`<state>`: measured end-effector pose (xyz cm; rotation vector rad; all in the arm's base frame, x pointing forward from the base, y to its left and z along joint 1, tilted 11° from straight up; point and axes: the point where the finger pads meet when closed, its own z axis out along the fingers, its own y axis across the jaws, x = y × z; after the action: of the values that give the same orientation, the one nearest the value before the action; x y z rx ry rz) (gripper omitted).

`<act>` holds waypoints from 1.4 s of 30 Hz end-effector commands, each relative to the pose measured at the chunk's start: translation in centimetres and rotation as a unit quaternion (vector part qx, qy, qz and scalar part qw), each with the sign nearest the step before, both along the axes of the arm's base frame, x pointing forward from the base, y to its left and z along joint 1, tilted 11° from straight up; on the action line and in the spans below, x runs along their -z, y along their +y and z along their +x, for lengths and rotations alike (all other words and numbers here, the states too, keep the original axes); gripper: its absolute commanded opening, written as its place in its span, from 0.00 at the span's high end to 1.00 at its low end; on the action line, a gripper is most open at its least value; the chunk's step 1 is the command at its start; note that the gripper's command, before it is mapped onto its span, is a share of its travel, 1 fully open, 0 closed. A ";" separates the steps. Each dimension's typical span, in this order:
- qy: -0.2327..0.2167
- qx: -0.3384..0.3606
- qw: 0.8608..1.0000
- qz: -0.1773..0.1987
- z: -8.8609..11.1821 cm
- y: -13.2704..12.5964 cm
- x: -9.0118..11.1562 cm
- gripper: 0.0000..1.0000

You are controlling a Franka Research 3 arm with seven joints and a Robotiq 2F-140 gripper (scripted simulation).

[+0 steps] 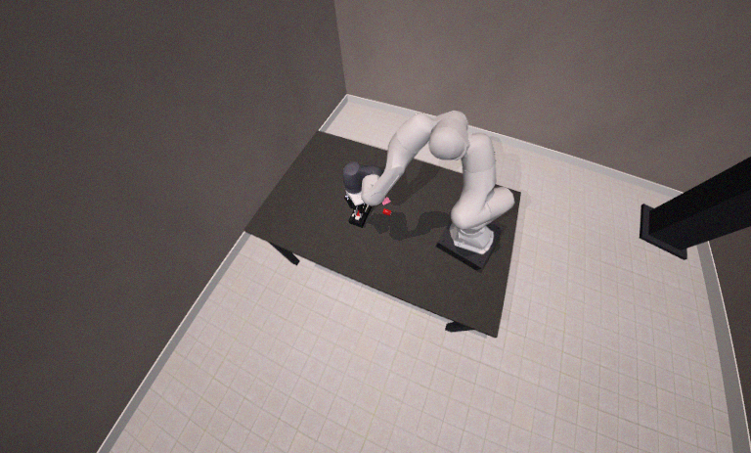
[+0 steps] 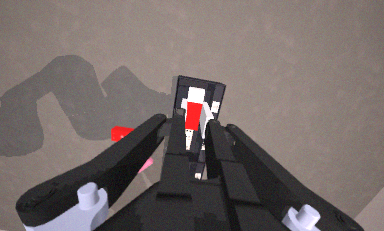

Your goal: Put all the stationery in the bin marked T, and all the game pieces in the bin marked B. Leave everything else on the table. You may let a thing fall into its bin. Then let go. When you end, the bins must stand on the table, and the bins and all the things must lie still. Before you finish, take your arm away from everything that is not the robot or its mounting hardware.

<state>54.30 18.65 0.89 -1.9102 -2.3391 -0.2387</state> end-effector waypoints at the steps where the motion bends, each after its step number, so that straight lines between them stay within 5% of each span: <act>1: 0.003 0.004 1.000 -0.001 -0.2 0.1 0.4 0.89; 25: 0.003 0.004 1.000 -0.001 -0.2 0.8 4.4 0.89; 42: 0.003 0.004 1.000 -0.001 0.3 1.0 4.4 0.89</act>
<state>54.39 19.57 -3.49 -1.9096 -2.3369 -0.2251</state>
